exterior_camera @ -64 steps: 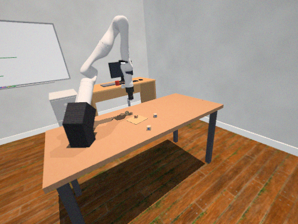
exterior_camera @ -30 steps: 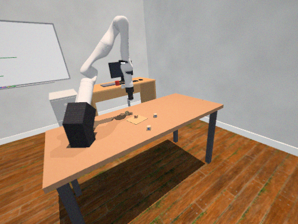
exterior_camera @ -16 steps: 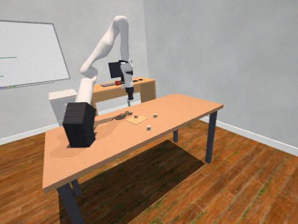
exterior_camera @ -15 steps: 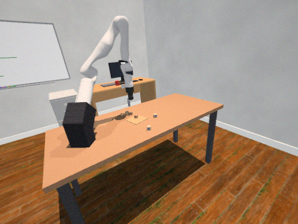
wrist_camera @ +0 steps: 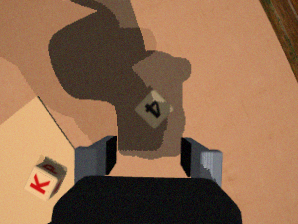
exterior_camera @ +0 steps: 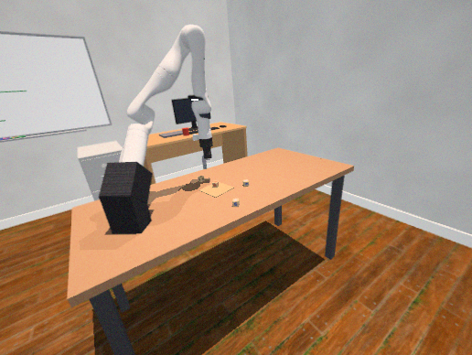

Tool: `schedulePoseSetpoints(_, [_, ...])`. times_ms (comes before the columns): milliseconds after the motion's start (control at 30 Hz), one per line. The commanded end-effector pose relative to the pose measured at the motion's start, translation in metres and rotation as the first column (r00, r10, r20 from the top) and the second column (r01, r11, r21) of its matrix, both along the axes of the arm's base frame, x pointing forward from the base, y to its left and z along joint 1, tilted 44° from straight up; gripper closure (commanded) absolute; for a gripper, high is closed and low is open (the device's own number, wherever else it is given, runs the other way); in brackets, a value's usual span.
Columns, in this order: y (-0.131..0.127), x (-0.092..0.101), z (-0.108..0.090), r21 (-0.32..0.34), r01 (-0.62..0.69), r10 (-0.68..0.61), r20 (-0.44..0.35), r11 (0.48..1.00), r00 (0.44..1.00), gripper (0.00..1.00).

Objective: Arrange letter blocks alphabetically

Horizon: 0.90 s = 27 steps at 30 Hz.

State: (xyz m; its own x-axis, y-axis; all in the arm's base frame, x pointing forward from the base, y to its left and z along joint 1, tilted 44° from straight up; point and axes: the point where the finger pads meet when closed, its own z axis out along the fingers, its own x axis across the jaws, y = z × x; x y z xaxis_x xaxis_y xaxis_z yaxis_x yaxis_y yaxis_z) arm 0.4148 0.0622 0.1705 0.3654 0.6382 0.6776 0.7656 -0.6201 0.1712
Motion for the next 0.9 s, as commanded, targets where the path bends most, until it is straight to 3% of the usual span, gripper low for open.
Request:
schedulePoseSetpoints(0, [-0.004,0.002,0.0,-0.004,-0.001,0.001,0.005,1.0,1.0,0.0])
schedulePoseSetpoints(67, [-0.004,0.002,0.0,-0.004,-0.001,0.001,0.005,1.0,1.0,0.0])
schedulePoseSetpoints(100, [-0.016,0.01,-0.003,-0.005,0.0,0.0,0.013,1.0,1.0,0.0])
schedulePoseSetpoints(500, [-0.014,0.006,-0.005,-0.003,-0.001,0.001,0.006,1.0,1.0,0.0])
schedulePoseSetpoints(533, [-0.031,0.014,-0.009,-0.004,0.0,0.0,0.014,1.0,1.0,0.0])
schedulePoseSetpoints(867, [-0.029,0.011,-0.011,-0.002,0.0,0.001,0.007,1.0,1.0,0.0])
